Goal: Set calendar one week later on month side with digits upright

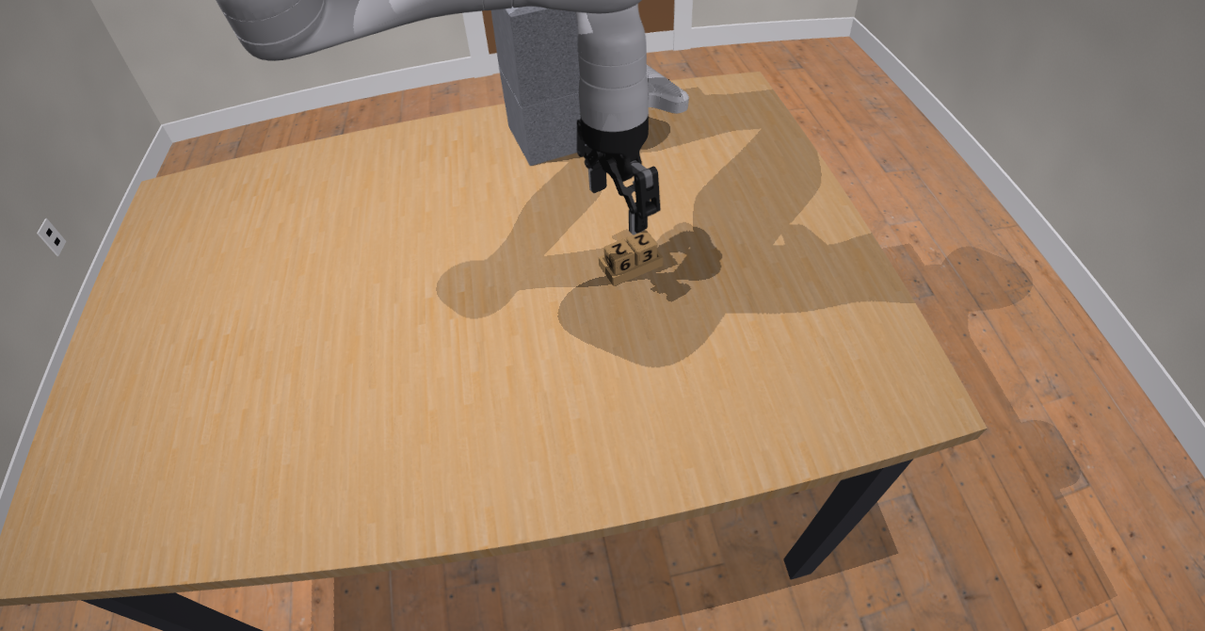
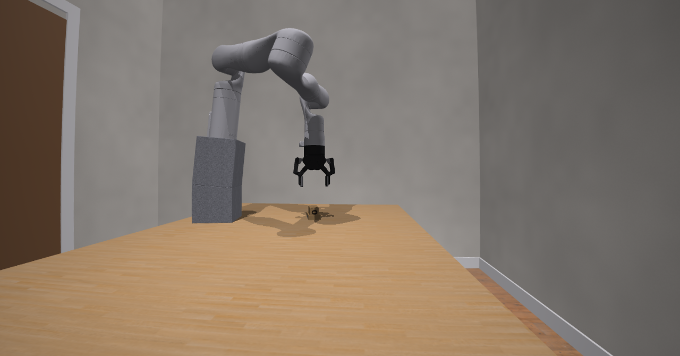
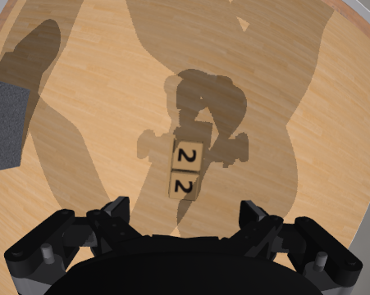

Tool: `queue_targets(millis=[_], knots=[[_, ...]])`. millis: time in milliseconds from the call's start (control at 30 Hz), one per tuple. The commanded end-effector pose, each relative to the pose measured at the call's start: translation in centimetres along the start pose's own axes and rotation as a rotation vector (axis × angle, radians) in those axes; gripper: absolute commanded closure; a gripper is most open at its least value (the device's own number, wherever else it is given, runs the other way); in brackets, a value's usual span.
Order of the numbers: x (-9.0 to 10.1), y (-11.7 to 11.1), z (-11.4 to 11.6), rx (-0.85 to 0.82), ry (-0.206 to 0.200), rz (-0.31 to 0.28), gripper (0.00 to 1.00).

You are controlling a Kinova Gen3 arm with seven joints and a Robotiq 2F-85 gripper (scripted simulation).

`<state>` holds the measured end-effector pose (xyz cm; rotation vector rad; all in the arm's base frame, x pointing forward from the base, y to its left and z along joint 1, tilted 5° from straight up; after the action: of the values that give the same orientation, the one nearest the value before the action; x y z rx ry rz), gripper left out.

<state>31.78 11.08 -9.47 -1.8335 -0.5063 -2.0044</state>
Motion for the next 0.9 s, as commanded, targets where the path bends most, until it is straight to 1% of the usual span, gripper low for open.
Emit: queue_targets(millis=[0, 267, 700, 733, 867], knots=[[-0.04, -0.04, -0.03, -0.019, -0.001, 0.002, 0.0], [-0.1, -0.02, -0.05, -0.061, -0.001, 0.001, 0.0], [-0.11, -0.02, -0.06, -0.073, -0.001, 0.001, 0.0], [-0.11, -0.02, -0.06, -0.073, -0.001, 0.001, 0.52], [-0.11, -0.02, -0.06, -0.073, -0.001, 0.001, 0.52]])
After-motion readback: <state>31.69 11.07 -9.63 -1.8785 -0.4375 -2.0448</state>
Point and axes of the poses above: the point where the finger pads meet when closed, its own x axis back along the fingers, its own z axis across the jaws, y = z × x, the point moved 4 cm from there along x, back along the fingers, and after that the axes turned 2 degrees about -x, right-handed, at the moved point
